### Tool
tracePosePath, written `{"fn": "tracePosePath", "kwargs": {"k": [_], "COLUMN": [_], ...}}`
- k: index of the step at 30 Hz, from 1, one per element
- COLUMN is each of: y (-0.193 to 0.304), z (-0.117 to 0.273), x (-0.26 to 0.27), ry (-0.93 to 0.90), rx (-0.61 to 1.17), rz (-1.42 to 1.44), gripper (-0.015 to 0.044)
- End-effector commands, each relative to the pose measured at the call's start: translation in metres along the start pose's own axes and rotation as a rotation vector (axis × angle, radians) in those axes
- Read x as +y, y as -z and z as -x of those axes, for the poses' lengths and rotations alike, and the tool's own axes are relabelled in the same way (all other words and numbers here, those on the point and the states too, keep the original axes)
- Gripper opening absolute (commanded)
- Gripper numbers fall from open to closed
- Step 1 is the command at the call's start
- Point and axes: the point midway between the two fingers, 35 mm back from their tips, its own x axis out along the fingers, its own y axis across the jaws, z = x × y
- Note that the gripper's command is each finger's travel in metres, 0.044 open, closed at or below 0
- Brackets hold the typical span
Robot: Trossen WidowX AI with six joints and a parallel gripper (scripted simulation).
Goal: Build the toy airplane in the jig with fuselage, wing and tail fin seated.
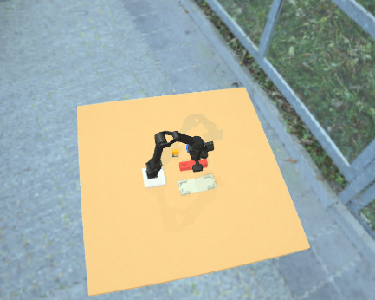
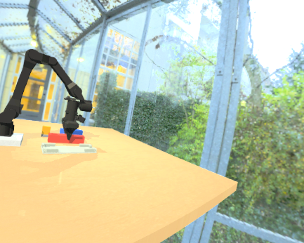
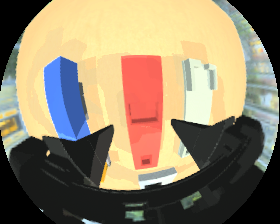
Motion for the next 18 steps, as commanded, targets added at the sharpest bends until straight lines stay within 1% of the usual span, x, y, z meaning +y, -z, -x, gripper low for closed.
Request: {"fn": "tracePosePath", "kwargs": {"k": [1, 10, 18], "y": [0.001, 0.002, 0.002], "z": [-0.007, -0.019, -0.019], "x": [0.000, -0.001, -0.001], "ry": [0.002, 0.002, 0.002], "rx": [0.005, 0.005, 0.005], "rz": [0.005, 0.005, 0.005], "gripper": [0.0440, 0.0440, 0.0230]}}
